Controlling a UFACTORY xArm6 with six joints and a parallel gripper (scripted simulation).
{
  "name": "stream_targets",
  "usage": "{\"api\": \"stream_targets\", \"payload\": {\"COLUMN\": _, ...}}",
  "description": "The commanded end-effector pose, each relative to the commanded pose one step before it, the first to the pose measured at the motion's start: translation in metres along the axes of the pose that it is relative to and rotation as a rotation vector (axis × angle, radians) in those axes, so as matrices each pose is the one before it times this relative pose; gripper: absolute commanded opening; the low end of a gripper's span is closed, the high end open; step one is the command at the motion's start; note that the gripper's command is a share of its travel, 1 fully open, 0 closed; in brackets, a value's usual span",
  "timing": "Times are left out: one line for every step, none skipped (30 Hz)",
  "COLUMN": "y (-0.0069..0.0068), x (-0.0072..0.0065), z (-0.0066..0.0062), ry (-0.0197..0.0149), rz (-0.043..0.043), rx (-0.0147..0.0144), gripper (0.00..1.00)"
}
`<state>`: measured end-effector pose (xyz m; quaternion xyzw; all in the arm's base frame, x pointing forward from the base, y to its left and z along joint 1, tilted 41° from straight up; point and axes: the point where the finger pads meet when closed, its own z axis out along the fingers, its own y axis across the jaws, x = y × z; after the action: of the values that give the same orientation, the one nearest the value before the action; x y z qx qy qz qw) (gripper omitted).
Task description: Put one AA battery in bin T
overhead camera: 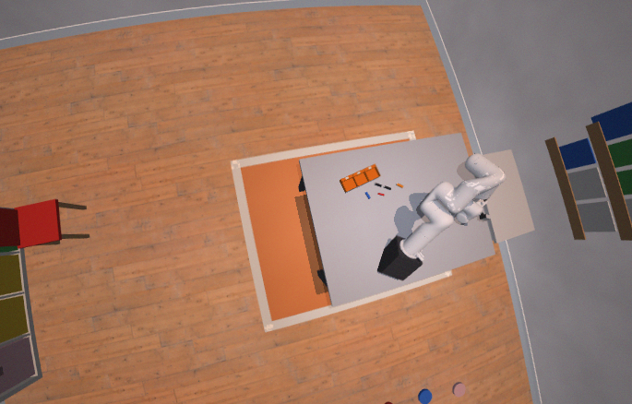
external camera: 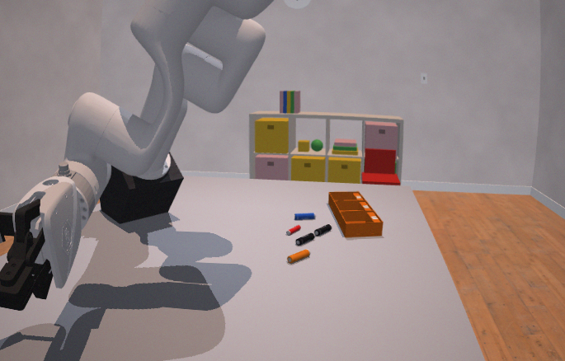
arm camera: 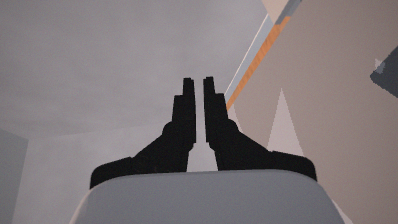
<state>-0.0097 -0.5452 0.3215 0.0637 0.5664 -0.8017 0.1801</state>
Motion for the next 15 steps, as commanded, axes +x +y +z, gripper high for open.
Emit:
{"api": "stream_targets", "payload": {"y": 0.00289, "x": -0.019, "z": 0.00335, "ry": -0.02942, "rz": 0.01039, "rx": -0.00505, "gripper": 0.07}}
{"api": "stream_targets", "payload": {"y": 0.00178, "x": -0.00817, "z": 0.0003, "ry": -0.04473, "rz": 0.01663, "rx": -0.01487, "gripper": 0.07}}
{"api": "stream_targets", "payload": {"y": 0.00188, "x": -0.00813, "z": 0.00065, "ry": -0.04474, "rz": 0.01663, "rx": -0.01488, "gripper": 0.07}}
{"api": "stream_targets", "payload": {"y": 0.00205, "x": -0.00795, "z": 0.00107, "ry": -0.03689, "rz": 0.01372, "rx": -0.01223, "gripper": 0.07}}
{"api": "stream_targets", "payload": {"y": 0.00209, "x": -0.00802, "z": 0.00132, "ry": 0.00002, "rz": 0.00005, "rx": 0.0, "gripper": 0.07}}
{"api": "stream_targets", "payload": {"y": 0.00214, "x": -0.00791, "z": 0.00136, "ry": -0.00002, "rz": 0.00006, "rx": 0.00002, "gripper": 0.07}}
{"api": "stream_targets", "payload": {"y": 0.00175, "x": -0.00653, "z": 0.00112, "ry": -0.00002, "rz": 0.00005, "rx": 0.00001, "gripper": 0.07}}
{"api": "stream_targets", "payload": {"y": 0.00001, "x": 0.00001, "z": 0.00002, "ry": 0.0, "rz": 0.0, "rx": 0.0, "gripper": 0.07}}
{"api": "stream_targets", "payload": {"y": 0.00001, "x": 0.0, "z": 0.00002, "ry": 0.0, "rz": 0.0, "rx": 0.0, "gripper": 0.07}}
{"api": "stream_targets", "payload": {"y": 0.0, "x": 0.0, "z": 0.00001, "ry": 0.0, "rz": 0.0, "rx": 0.0, "gripper": 0.07}}
{"api": "stream_targets", "payload": {"y": 0.00202, "x": -0.00811, "z": 0.0005, "ry": -0.04439, "rz": 0.01613, "rx": -0.01637, "gripper": 0.07}}
{"api": "stream_targets", "payload": {"y": 0.00211, "x": -0.00805, "z": 0.00088, "ry": -0.04439, "rz": 0.01613, "rx": -0.01638, "gripper": 0.07}}
{"api": "stream_targets", "payload": {"y": 0.00227, "x": -0.00785, "z": 0.0013, "ry": -0.03576, "rz": 0.013, "rx": -0.01316, "gripper": 0.07}}
{"api": "stream_targets", "payload": {"y": 0.00231, "x": -0.00792, "z": 0.00155, "ry": 0.00001, "rz": 0.00005, "rx": 0.0, "gripper": 0.07}}
{"api": "stream_targets", "payload": {"y": 0.00235, "x": -0.00781, "z": 0.00158, "ry": -0.00002, "rz": 0.00006, "rx": 0.00002, "gripper": 0.07}}
